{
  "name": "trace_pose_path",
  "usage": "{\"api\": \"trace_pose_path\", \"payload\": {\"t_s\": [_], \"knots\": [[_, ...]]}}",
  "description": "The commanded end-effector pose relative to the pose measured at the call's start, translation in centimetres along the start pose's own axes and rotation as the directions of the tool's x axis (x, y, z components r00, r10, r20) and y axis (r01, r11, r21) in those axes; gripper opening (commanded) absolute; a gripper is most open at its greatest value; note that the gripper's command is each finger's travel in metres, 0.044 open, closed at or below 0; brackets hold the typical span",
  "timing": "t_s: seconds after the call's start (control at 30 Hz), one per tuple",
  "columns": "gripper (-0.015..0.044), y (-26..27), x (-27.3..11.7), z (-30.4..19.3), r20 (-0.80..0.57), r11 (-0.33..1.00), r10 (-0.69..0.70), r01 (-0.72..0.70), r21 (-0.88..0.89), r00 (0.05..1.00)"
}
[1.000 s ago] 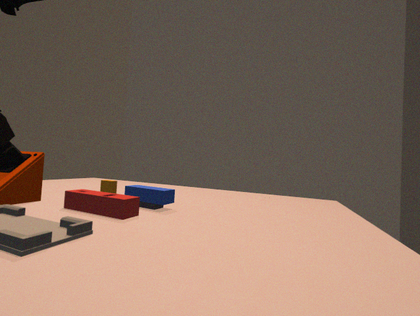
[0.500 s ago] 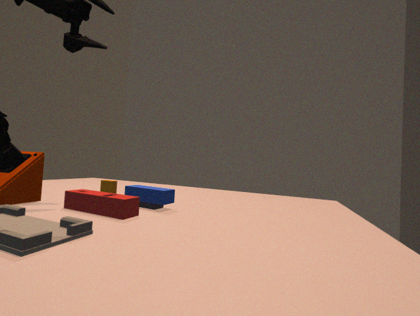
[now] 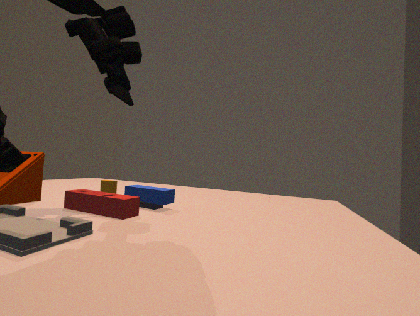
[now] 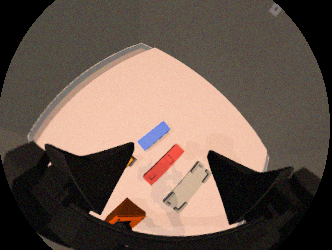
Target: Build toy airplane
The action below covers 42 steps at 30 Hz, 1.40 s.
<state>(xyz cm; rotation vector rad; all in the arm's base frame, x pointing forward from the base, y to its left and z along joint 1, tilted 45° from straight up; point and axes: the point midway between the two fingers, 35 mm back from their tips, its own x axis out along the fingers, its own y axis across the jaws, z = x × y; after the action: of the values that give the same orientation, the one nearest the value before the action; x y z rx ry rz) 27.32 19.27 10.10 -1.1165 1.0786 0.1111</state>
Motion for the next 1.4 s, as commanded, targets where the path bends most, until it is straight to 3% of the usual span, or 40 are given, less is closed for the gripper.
{"api": "trace_pose_path", "payload": {"t_s": [0.0, 0.27, 0.57, 0.77, 1.37], "knots": [[0.0440, -0.9, 5.9, -4.3, -0.272, 0.949, 0.047, 0.042, 0.312, 0.961], [0.0440, -1.6, 10.6, -10.2, -0.543, 0.769, 0.135, 0.258, 0.585, 0.829], [0.0440, -1.6, 10.6, -10.3, -0.545, 0.768, 0.135, 0.260, 0.585, 0.828], [0.0440, -1.0, 14.9, -13.0, -0.545, 0.768, 0.134, 0.261, 0.585, 0.828], [0.0440, -0.6, 17.1, -14.5, -0.545, 0.768, 0.133, 0.262, 0.585, 0.828]]}}
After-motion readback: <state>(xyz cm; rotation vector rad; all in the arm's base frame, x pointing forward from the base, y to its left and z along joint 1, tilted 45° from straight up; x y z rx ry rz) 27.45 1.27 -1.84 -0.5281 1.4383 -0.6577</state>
